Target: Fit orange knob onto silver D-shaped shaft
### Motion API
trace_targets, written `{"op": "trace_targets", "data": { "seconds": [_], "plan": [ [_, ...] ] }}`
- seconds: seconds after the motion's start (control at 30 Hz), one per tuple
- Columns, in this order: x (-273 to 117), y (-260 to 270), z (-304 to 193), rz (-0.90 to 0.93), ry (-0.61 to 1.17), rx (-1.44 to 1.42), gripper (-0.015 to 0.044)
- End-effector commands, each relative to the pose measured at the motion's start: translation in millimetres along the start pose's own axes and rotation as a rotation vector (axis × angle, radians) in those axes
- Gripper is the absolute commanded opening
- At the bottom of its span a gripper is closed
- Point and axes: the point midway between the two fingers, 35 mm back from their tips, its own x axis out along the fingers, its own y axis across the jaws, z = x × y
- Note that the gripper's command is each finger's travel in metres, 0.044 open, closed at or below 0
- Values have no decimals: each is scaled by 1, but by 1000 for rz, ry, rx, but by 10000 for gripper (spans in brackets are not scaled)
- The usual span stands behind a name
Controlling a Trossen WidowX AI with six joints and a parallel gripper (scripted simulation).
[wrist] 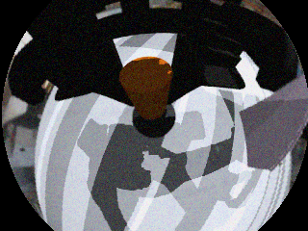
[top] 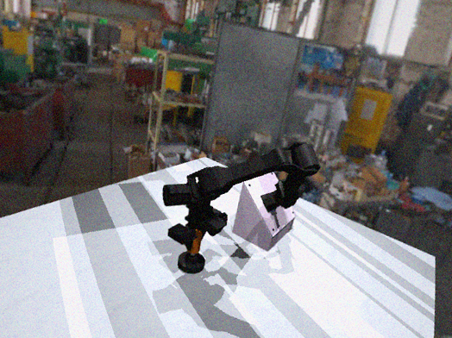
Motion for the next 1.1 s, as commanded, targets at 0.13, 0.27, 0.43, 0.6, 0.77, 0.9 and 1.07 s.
{"op": "trace_targets", "data": {
  "seconds": [0.13,0.27,0.43,0.6,0.77,0.9,1.07],
  "plan": [
    [-1,3,-2,-5,0,4,0],
    [2,3,-2,-5,0,4,0],
    [2,3,-1,-5,0,4,0],
    [3,2,0,-5,0,4,0],
    [0,2,0,-5,0,4,0],
    [-2,1,0,-5,0,4,0],
    [-3,1,1,-5,0,-122,0]
  ]
}}
